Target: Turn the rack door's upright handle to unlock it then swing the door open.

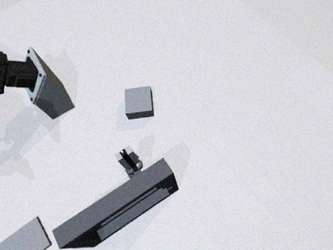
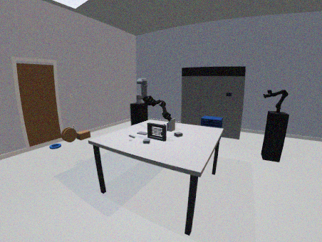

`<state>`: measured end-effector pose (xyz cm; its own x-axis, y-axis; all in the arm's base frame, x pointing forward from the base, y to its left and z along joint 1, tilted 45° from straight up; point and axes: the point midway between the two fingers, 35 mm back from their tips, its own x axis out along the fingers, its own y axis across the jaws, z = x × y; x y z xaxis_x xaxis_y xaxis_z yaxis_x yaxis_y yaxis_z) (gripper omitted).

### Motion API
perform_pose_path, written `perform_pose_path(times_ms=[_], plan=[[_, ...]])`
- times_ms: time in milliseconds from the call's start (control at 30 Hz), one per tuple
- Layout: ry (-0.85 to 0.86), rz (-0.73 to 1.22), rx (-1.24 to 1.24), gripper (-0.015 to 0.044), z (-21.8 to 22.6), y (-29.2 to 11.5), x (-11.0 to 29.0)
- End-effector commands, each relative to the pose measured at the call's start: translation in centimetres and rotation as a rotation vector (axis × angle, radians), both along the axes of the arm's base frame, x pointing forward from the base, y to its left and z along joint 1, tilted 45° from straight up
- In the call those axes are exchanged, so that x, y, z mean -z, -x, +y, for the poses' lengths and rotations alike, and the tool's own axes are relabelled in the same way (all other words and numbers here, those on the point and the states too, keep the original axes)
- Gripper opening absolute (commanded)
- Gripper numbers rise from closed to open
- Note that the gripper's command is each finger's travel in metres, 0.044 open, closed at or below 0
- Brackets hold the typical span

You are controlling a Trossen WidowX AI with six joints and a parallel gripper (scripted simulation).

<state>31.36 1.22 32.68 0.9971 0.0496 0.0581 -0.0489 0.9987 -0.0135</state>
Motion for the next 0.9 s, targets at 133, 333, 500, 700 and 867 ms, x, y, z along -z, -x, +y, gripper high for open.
perform_pose_path(times_ms=[133,333,500,700,867], plan=[[-0.028,0.085,0.005,0.0287,0.3,-1.3,1.4],[-0.066,0.231,0.02,0.0287,0.9,-3.1,3.9],[-0.074,0.357,0.034,0.0287,1.6,-4.4,6.5],[-0.073,0.508,0.06,0.0287,2.4,-5.4,9.7],[-0.065,0.636,0.092,0.0287,3.0,-5.9,12.5]])
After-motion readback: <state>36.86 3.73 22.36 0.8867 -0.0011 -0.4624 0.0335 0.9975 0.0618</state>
